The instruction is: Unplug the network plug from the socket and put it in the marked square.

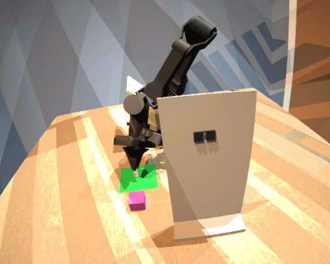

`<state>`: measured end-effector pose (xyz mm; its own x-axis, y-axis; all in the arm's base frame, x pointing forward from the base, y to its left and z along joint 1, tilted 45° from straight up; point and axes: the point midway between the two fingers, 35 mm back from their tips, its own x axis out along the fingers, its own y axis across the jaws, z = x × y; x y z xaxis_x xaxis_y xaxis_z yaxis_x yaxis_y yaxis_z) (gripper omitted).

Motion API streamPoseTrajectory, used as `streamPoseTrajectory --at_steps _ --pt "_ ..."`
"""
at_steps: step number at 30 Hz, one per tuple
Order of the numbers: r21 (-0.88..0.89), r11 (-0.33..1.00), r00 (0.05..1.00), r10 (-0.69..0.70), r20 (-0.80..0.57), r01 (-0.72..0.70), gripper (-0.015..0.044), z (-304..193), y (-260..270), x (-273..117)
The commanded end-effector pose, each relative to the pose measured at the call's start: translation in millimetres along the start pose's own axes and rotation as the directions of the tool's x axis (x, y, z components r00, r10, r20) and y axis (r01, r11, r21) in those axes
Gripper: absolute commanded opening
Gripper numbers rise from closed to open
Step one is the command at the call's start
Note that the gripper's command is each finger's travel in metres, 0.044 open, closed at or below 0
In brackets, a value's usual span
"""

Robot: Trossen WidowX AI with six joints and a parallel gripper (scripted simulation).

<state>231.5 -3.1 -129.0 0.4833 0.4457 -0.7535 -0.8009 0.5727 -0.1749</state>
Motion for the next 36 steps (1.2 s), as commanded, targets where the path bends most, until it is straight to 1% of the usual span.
streamPoseTrajectory --at_steps 1,33,36 --pt "0.003 1.000 1.000 0.001 -0.003 -0.001 0.0000 0.0 3.6 2.4" --pt "0.003 1.000 1.000 0.002 0.002 -0.002 0.0000 1.5 13.2 13.2" --pt "0.003 1.000 1.000 0.002 0.002 -0.002 0.0079 1.5 13.2 13.2"
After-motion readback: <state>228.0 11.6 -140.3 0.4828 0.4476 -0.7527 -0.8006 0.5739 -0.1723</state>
